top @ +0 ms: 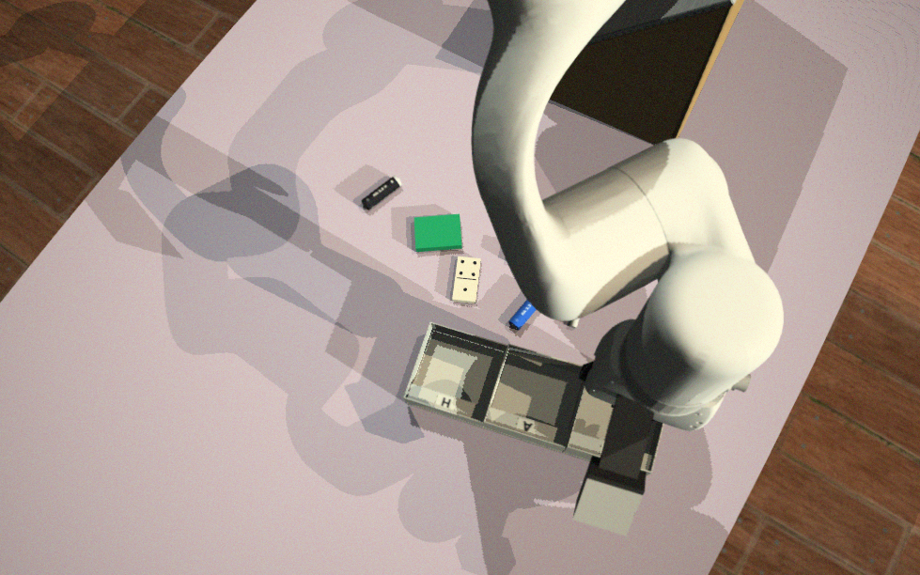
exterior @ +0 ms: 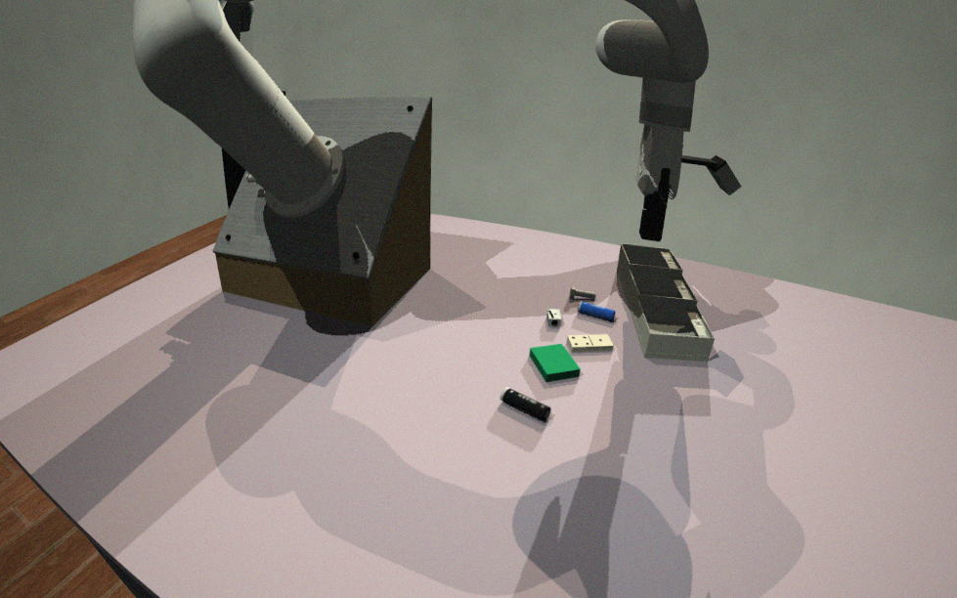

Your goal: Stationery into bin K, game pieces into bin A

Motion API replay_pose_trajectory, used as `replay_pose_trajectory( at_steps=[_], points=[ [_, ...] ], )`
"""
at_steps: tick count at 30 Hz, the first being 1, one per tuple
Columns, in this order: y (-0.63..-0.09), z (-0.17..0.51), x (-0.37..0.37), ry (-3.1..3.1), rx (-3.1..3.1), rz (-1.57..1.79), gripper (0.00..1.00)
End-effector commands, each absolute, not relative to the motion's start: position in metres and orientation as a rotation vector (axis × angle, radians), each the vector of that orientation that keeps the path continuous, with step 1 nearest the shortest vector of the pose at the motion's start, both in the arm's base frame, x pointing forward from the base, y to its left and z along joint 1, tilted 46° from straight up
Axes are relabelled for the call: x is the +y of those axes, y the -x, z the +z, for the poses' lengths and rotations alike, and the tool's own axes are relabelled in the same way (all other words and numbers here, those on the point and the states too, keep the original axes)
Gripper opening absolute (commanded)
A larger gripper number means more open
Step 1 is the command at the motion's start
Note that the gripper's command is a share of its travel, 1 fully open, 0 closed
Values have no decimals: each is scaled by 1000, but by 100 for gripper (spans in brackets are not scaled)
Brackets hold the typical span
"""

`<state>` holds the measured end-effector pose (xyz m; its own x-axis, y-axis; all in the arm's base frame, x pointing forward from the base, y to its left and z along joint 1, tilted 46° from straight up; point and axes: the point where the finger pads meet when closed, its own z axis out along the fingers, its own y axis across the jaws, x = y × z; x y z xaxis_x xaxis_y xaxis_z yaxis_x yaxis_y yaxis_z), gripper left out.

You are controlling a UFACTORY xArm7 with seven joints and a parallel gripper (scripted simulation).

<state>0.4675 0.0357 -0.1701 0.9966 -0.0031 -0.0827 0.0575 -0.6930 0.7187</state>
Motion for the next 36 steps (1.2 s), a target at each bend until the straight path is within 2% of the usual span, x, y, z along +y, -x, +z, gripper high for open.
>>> replay_pose_trajectory(
  at_steps=[1, 17, 32, 33, 36],
  points=[
    [-469, -162, 45, -2336, 39, -96, 7],
    [-475, -82, 129, -2336, 39, -96, 7],
    [-476, -82, 129, -2336, 39, -96, 7],
    [-473, -80, 121, -2336, 97, -121, 41],
    [-465, -74, 98, -2329, 247, -185, 41]
  ],
)
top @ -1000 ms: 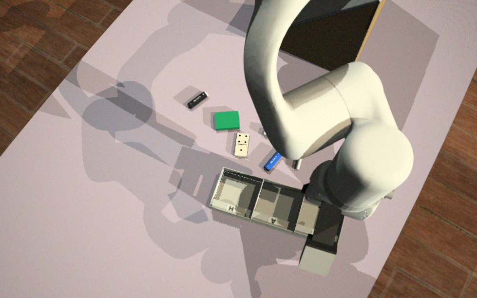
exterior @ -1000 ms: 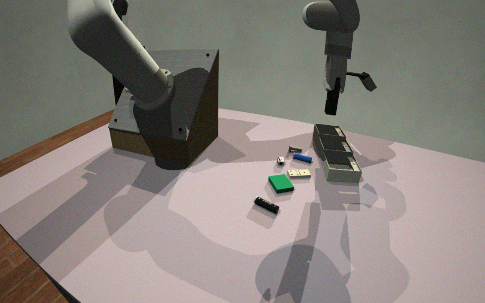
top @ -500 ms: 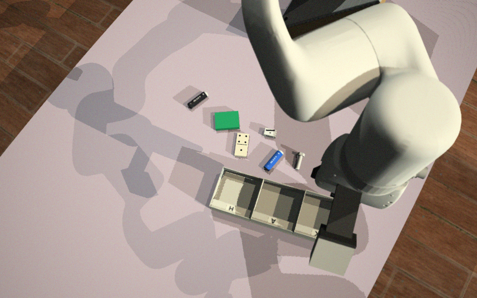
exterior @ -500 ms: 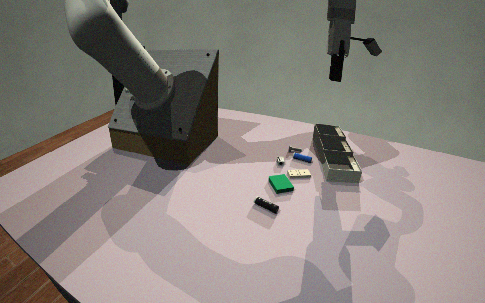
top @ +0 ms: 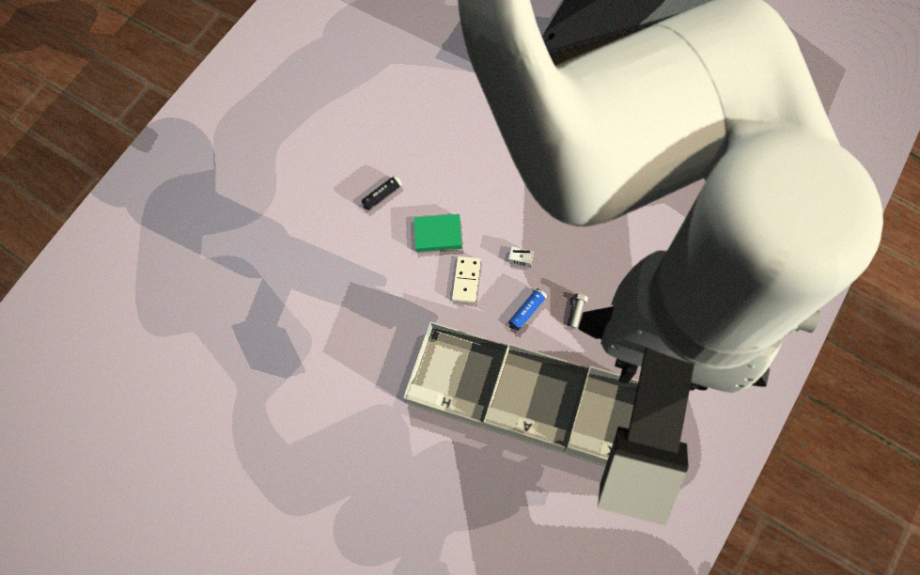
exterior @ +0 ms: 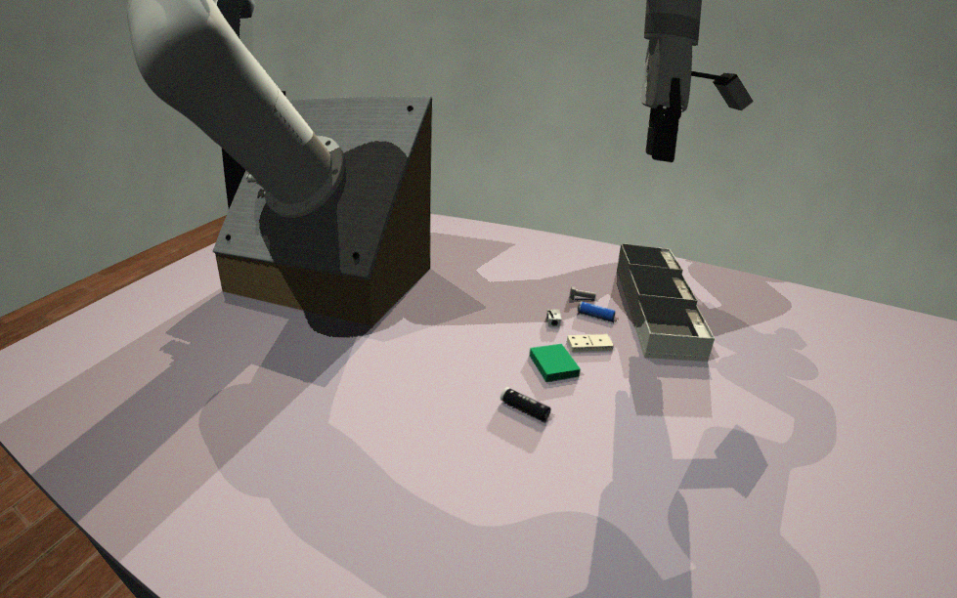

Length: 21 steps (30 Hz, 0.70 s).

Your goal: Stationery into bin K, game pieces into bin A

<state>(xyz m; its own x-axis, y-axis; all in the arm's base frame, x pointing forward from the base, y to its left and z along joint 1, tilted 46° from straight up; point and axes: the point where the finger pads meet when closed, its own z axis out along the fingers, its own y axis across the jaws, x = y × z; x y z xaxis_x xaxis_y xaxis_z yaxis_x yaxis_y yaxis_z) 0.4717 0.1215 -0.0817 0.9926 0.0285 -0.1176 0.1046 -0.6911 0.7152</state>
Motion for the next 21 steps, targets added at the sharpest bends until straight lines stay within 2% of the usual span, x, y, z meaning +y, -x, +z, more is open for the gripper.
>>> replay_pose_trajectory(
  at_steps=[1, 21],
  points=[
    [-462, -72, 91, -2327, 277, -197, 41],
    [-413, -36, -47, -2320, 339, -224, 41]
  ],
)
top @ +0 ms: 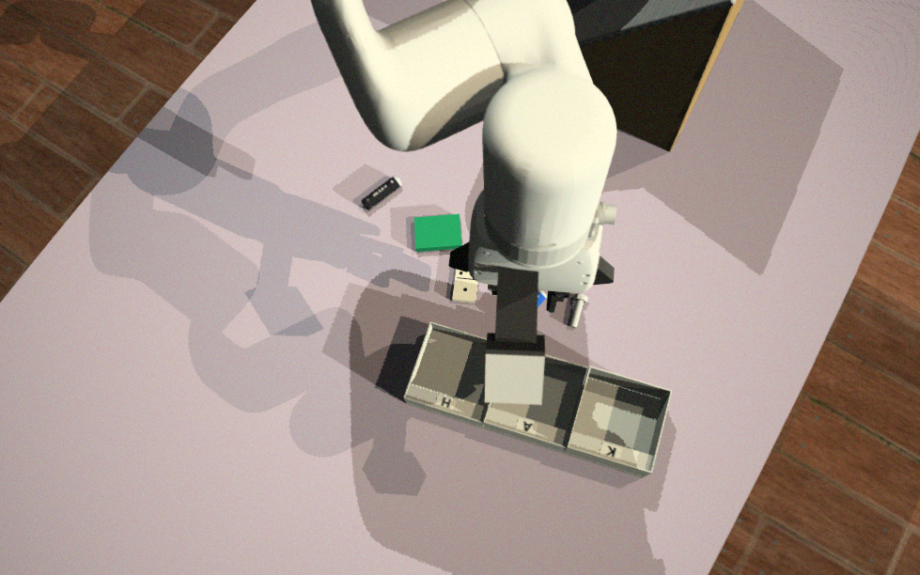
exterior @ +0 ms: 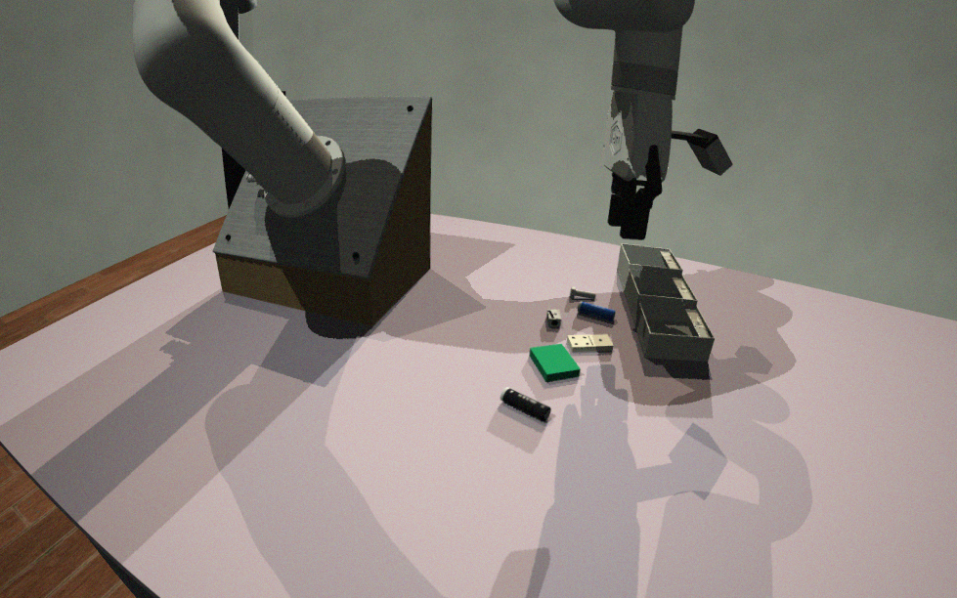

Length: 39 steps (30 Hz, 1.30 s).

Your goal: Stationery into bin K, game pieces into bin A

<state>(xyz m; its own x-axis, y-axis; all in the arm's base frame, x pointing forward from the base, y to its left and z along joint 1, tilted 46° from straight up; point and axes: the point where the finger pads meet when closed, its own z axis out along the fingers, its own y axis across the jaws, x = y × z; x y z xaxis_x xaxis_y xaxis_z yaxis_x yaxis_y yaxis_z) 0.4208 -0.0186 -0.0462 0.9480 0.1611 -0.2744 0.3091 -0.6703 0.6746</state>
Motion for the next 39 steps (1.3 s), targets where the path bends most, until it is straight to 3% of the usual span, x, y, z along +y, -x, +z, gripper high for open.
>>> replay_pose_trajectory(
  at_steps=[1, 11, 39],
  points=[
    [-410, -34, -54, -2320, 339, -224, 41],
    [-391, -17, -108, -2319, 339, -224, 41],
    [-392, -21, -105, -2319, 339, -224, 41]
  ],
)
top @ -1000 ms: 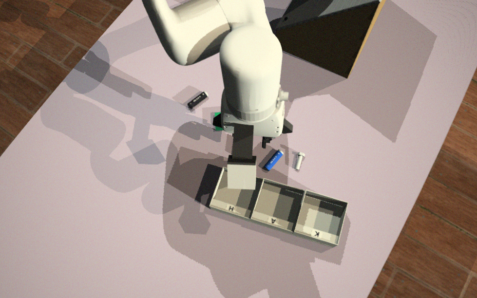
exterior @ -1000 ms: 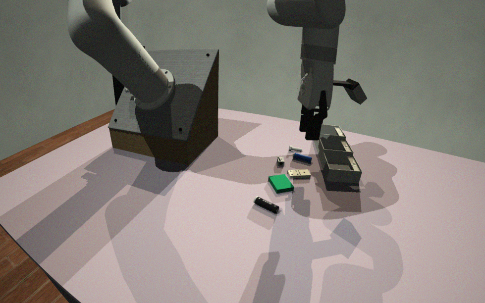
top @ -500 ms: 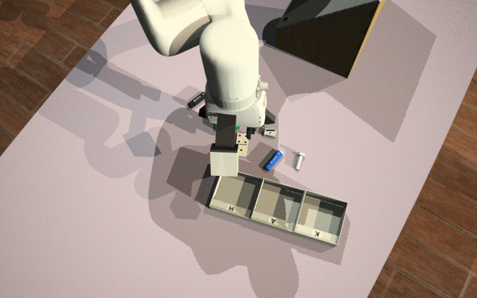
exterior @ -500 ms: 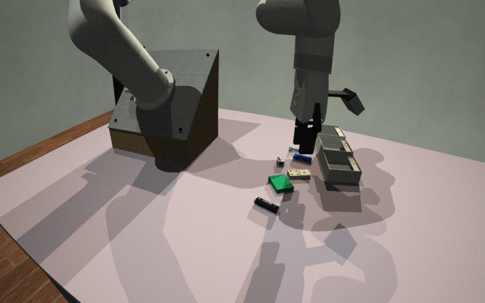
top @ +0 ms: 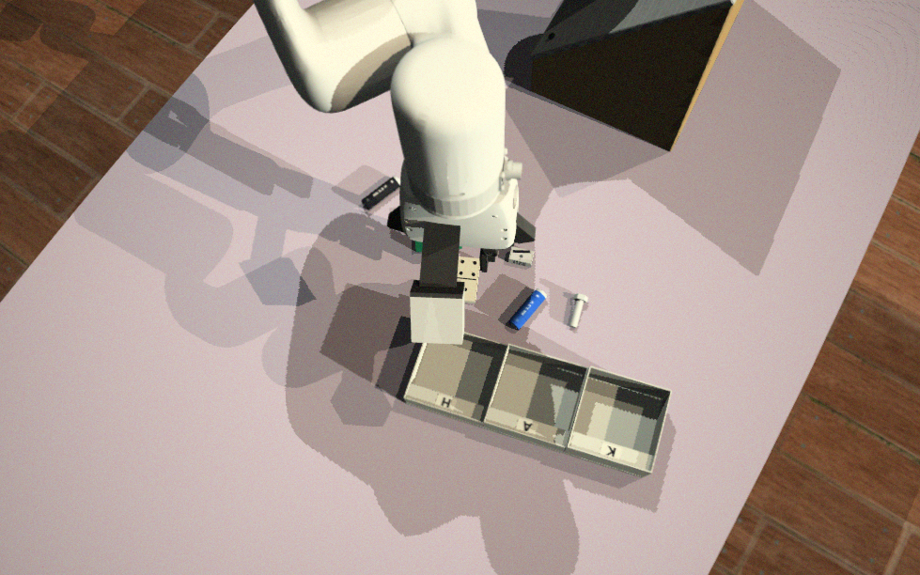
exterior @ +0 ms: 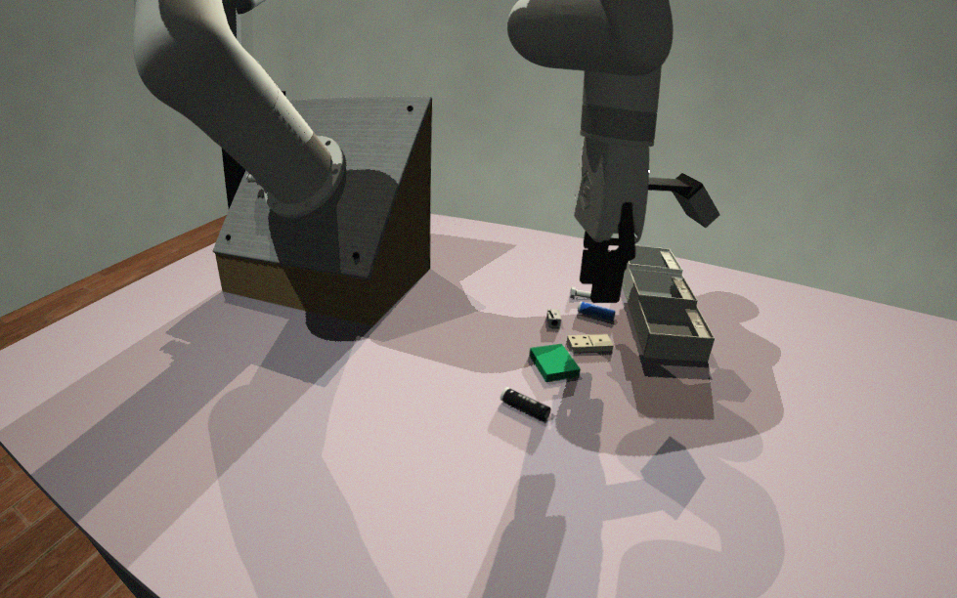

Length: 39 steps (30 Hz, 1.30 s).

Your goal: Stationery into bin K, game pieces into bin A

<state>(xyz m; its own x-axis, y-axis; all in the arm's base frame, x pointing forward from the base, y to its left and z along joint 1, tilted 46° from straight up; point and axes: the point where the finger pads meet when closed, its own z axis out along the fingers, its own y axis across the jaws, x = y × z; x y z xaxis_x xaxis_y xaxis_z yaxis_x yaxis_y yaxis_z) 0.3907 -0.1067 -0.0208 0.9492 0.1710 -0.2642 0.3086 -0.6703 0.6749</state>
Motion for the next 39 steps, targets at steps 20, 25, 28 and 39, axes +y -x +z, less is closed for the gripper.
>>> replay_pose_trajectory(
  at_steps=[20, 25, 28, 39],
  points=[
    [-390, -54, -139, -2319, 339, -224, 41],
    [-390, -59, -144, -2319, 339, -224, 41],
    [-390, -60, -145, -2319, 339, -224, 41],
    [-388, -68, -153, -2319, 339, -224, 41]
  ],
)
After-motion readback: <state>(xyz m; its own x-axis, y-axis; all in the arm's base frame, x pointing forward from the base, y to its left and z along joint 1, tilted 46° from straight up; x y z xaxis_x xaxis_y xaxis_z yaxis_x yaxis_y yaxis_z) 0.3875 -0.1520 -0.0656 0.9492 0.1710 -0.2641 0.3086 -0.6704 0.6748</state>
